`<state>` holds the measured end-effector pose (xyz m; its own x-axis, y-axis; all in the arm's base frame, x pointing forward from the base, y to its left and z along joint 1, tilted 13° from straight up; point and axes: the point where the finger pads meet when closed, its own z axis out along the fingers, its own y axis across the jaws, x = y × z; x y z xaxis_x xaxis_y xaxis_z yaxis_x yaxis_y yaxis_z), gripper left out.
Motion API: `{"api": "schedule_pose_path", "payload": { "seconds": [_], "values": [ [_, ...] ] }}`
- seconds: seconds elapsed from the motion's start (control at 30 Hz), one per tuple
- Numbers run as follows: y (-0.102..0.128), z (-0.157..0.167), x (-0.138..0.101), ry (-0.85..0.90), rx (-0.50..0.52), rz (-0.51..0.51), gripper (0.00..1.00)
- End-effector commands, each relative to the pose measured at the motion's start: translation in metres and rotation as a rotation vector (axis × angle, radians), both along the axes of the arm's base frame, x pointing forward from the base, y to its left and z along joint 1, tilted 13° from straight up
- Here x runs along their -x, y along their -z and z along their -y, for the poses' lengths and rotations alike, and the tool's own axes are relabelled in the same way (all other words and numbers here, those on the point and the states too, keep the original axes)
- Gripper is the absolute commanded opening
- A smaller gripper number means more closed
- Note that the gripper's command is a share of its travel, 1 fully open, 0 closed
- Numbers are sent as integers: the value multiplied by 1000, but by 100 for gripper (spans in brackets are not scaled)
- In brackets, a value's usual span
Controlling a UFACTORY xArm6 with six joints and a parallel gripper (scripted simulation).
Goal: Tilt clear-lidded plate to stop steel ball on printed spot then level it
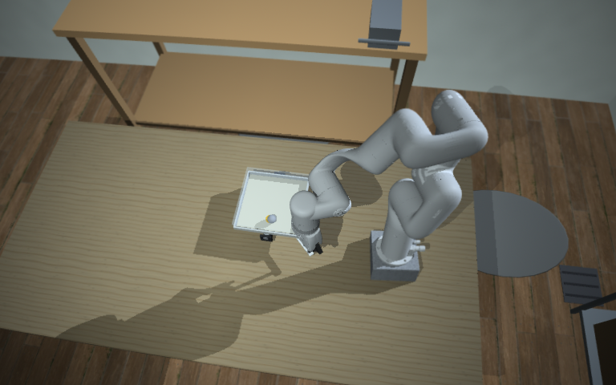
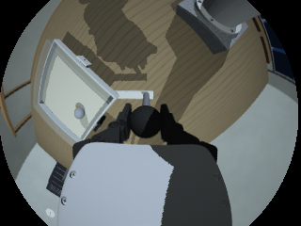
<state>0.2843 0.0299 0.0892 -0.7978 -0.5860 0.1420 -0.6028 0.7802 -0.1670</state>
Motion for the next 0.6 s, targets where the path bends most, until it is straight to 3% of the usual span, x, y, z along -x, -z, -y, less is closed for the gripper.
{"api": "schedule_pose_path", "payload": {
  "seconds": [0.0,0.57],
  "values": [
    [-1,-2,-3,-1,-1,5,0],
    [0,0,-1,-1,-1,5,0]
  ]
}}
